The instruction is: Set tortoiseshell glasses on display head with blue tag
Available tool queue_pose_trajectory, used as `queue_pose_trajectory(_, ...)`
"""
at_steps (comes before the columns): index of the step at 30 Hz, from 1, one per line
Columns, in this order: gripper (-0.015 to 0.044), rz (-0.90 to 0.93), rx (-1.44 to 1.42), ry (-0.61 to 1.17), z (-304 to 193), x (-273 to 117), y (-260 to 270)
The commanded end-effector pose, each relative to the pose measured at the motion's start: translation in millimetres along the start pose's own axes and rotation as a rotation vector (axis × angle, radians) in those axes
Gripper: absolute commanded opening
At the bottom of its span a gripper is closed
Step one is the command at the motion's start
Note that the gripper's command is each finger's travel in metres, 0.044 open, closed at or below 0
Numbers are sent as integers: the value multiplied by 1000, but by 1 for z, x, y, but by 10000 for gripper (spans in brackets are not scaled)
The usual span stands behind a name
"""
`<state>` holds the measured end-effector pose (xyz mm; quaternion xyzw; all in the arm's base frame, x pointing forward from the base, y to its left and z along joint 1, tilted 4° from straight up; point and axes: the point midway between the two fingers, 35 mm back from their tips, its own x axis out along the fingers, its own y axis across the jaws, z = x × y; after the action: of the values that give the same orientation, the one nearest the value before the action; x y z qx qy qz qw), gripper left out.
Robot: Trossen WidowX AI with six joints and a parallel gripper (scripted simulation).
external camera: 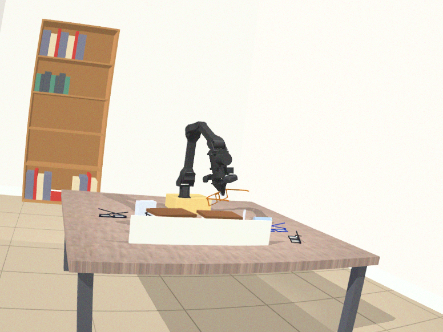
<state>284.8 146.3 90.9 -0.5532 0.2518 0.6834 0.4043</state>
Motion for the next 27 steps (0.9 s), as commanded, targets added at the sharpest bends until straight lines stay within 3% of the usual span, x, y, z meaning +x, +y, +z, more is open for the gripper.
queue_pose_trajectory(1,0,-39,-5,-14,-16,-10,3)
queue_pose_trajectory(27,0,-280,-6,-8,-113,-65,49)
